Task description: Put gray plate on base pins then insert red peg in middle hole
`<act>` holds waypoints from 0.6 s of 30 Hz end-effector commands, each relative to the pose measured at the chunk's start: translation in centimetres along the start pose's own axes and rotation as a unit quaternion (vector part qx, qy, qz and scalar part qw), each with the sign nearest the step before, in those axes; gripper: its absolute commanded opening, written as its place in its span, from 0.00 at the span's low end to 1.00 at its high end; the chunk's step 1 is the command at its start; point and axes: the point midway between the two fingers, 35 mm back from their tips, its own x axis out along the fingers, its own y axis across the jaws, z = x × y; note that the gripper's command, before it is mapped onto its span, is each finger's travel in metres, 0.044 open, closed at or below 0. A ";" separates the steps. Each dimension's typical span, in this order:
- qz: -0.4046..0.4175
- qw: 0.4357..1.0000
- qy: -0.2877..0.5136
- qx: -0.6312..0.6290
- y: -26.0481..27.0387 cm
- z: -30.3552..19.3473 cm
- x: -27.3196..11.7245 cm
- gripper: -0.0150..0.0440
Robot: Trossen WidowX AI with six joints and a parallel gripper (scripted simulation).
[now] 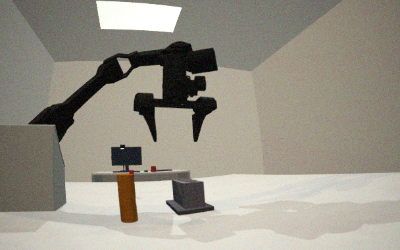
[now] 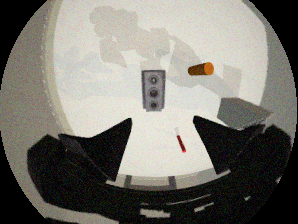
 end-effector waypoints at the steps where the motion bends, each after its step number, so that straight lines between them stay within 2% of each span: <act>1: 0.005 0.998 -0.004 -0.056 -0.8 -5.1 -0.8 1.00; 12: 0.004 0.980 0.002 -0.199 -8.8 -16.8 -0.2 1.00; 18: 0.003 0.976 0.003 -0.217 -9.7 -17.7 0.8 1.00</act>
